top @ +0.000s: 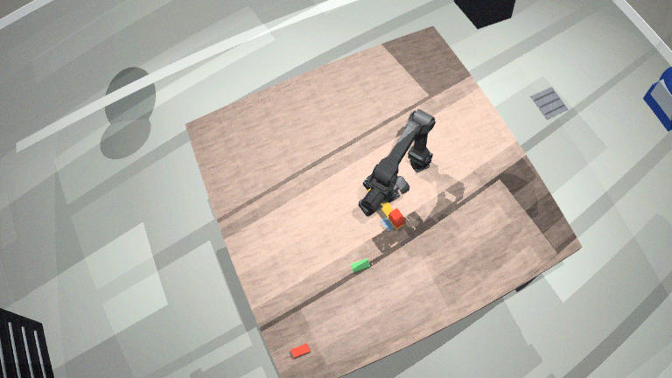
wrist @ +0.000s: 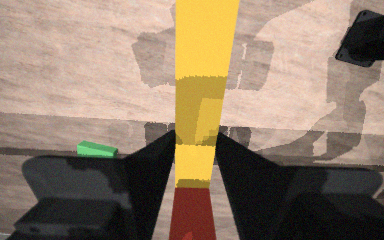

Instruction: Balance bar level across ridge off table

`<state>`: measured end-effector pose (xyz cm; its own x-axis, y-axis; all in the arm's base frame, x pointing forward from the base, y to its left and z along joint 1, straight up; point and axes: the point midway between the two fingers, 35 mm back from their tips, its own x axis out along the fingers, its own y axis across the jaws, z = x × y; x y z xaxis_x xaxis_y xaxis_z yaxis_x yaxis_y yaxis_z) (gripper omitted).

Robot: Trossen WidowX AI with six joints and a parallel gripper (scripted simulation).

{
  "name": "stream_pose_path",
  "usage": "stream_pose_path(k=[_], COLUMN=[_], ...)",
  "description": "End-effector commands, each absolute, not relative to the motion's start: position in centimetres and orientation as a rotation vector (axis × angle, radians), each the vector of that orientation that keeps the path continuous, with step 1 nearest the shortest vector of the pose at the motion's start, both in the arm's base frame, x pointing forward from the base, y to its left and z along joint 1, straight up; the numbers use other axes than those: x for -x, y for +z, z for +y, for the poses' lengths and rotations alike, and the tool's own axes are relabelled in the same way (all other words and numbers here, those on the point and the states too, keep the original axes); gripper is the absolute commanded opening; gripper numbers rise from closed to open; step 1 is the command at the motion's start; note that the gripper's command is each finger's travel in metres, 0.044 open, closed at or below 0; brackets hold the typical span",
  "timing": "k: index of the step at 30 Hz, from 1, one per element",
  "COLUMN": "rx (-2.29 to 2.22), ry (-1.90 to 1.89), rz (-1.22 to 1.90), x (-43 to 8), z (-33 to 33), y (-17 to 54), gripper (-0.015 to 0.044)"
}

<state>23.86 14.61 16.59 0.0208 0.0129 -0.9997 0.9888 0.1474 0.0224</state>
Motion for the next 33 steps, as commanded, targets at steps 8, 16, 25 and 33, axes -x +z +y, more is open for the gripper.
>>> stream_pose_path(k=[8,16,25,33], rx=[-1.125,-1.125,-1.125,-1.125], ry=[-1.087,-1.087,-1.087,-1.087], rz=[1.264,1.264,1.264,1.264], x=[-23.5,-23.5,-23.5,-23.5], z=[14.9,14.8,14.8,14.8], y=[15.2,13.9,12.4,12.2], gripper=[0.0000,0.0000,0.0000,0.0000])
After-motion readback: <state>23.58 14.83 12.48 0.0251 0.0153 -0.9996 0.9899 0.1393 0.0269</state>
